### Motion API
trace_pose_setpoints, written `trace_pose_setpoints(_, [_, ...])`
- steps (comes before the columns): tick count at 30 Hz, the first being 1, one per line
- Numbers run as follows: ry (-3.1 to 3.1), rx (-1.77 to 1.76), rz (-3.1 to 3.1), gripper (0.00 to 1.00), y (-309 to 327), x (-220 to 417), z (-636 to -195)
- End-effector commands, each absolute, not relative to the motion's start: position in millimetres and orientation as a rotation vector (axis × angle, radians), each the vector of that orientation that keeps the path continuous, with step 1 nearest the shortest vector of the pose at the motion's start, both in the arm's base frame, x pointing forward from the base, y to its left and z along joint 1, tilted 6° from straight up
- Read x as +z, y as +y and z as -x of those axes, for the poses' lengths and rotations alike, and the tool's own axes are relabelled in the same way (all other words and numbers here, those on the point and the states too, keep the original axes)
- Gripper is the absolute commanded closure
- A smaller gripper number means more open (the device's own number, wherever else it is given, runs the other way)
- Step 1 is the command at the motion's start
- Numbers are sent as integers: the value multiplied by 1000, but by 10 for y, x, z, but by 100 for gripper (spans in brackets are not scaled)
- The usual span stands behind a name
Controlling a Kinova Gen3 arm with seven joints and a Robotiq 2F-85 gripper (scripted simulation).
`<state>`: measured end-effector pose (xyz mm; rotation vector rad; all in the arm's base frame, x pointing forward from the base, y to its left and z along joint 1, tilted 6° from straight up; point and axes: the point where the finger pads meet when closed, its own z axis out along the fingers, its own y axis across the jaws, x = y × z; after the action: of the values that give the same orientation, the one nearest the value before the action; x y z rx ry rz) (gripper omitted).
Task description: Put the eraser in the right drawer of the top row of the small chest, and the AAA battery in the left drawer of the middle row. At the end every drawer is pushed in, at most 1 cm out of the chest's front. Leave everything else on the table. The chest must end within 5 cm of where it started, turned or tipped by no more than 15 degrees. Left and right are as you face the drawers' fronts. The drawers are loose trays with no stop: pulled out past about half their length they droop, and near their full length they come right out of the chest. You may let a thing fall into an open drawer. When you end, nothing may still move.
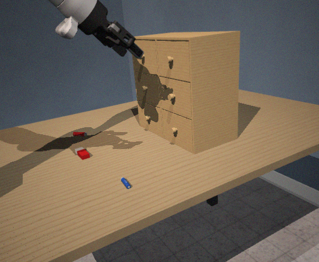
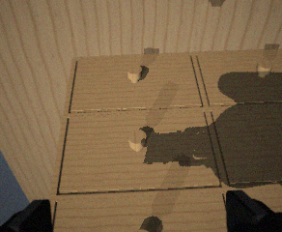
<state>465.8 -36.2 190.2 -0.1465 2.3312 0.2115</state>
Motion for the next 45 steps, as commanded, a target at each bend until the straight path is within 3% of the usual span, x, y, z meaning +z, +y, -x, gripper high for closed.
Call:
trace_pose_setpoints(1, [2330,211,146,0,-363,1902,-4660])
trace_pose_setpoints(18, [2329,211,146,0,-364,1901,-4661])
trace_pose_setpoints(19, [2329,211,146,67,-364,1901,-4661])
trace_pose_setpoints(45, [2329,211,146,67,-361,1897,-4674])
